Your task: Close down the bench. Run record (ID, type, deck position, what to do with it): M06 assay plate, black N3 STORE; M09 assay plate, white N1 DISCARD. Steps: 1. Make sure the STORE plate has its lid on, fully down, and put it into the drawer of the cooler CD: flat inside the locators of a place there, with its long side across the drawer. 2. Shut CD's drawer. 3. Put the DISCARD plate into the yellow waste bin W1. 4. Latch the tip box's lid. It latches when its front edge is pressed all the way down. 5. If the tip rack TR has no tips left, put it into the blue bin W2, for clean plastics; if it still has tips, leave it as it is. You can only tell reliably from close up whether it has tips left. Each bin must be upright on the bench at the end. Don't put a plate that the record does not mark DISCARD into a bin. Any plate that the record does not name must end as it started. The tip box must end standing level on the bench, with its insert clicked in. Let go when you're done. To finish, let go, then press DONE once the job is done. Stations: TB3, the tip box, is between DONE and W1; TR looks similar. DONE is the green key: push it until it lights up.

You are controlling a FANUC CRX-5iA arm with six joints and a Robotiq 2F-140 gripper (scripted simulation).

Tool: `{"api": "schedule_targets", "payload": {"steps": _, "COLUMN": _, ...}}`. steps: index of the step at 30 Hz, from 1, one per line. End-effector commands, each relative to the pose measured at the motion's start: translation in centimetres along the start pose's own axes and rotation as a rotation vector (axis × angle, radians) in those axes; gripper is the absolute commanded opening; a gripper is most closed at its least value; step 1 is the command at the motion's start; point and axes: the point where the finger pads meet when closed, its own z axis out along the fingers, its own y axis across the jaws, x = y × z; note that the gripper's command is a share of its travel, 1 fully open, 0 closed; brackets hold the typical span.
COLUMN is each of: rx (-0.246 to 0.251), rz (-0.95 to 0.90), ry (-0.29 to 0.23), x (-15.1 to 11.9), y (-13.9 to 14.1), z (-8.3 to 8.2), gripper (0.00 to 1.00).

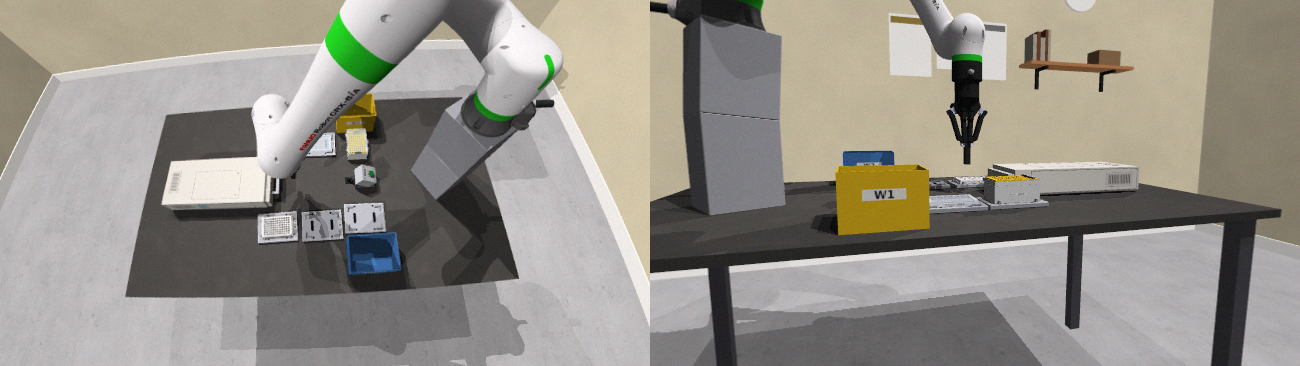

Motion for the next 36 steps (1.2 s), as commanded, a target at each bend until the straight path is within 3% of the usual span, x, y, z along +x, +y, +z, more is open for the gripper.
{"api": "schedule_targets", "payload": {"steps": 1, "rx": -0.002, "rz": 0.000, "ry": 0.000, "x": 0.0, "y": 0.1, "z": -0.6, "gripper": 0.10}}
{"api": "schedule_targets", "payload": {"steps": 15, "rx": -0.002, "rz": 0.000, "ry": 0.000, "x": 0.0, "y": 0.1, "z": -2.2, "gripper": 0.10}}
{"api": "schedule_targets", "payload": {"steps": 23, "rx": -0.002, "rz": 0.000, "ry": 0.000, "x": 0.0, "y": 0.1, "z": -2.3, "gripper": 0.10}}
{"api": "schedule_targets", "payload": {"steps": 24, "rx": -0.002, "rz": 0.033, "ry": 0.000, "x": 0.4, "y": 0.3, "z": -2.3, "gripper": 0.70}}
{"api": "schedule_targets", "payload": {"steps": 36, "rx": -0.002, "rz": 0.366, "ry": 0.001, "x": 4.1, "y": 1.7, "z": -2.6, "gripper": 0.70}}
